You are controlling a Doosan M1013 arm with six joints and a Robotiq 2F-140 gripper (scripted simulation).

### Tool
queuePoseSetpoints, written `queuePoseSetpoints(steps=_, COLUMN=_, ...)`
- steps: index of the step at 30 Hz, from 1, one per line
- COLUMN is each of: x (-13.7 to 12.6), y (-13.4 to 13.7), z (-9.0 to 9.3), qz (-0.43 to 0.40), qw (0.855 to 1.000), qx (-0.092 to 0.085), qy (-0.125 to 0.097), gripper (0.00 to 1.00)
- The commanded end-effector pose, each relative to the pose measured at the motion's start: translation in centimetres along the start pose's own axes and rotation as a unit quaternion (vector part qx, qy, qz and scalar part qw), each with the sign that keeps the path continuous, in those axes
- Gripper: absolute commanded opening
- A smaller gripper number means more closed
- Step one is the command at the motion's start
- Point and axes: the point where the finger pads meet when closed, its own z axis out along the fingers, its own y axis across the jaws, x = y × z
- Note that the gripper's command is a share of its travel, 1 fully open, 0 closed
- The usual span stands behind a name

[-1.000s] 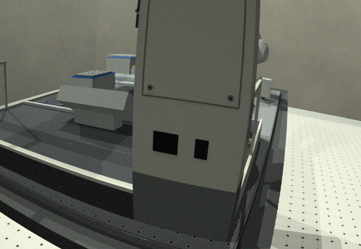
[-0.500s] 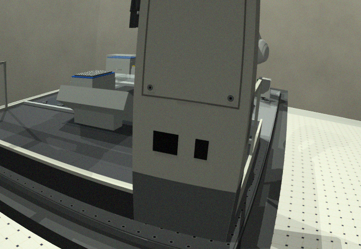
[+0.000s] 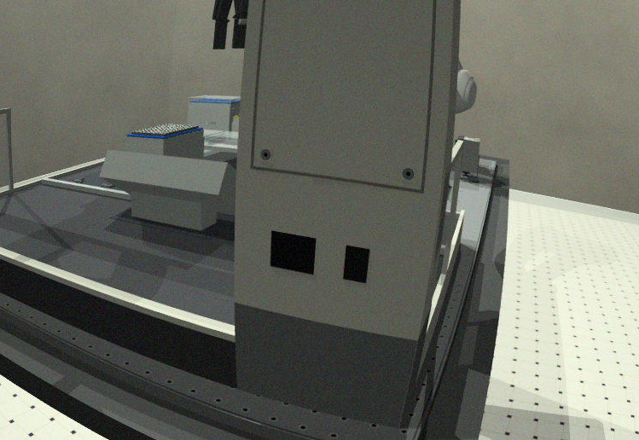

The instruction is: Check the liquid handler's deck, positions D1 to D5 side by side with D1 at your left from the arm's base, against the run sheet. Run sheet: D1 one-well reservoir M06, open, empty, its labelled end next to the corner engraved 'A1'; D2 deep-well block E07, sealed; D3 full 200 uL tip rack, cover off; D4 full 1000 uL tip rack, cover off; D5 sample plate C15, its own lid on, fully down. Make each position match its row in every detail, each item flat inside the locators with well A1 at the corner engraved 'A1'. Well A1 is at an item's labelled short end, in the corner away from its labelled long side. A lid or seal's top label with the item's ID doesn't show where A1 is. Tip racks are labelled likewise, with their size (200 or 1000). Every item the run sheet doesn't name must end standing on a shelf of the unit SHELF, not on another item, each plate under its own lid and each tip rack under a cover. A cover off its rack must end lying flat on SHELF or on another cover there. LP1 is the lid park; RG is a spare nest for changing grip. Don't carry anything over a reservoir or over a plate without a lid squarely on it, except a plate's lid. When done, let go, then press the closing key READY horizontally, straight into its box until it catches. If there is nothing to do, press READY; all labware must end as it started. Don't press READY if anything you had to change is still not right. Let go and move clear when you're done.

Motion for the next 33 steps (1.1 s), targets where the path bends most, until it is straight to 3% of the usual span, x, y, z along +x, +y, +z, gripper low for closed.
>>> queuePoseSetpoints(steps=1, x=1.2, y=-0.8, z=-0.1, qz=-0.028, qw=1.000, qx=0.001, qy=0.000, gripper=0.66)
queuePoseSetpoints(steps=19, x=7.8, y=-5.3, z=0.0, qz=-0.187, qw=0.982, qx=0.001, qy=0.000, gripper=0.66)
queuePoseSetpoints(steps=23, x=8.5, y=-5.7, z=0.0, qz=-0.206, qw=0.978, qx=0.001, qy=0.000, gripper=0.66)
queuePoseSetpoints(steps=33, x=8.5, y=-5.7, z=0.0, qz=-0.303, qw=0.953, qx=0.001, qy=0.000, gripper=0.66)
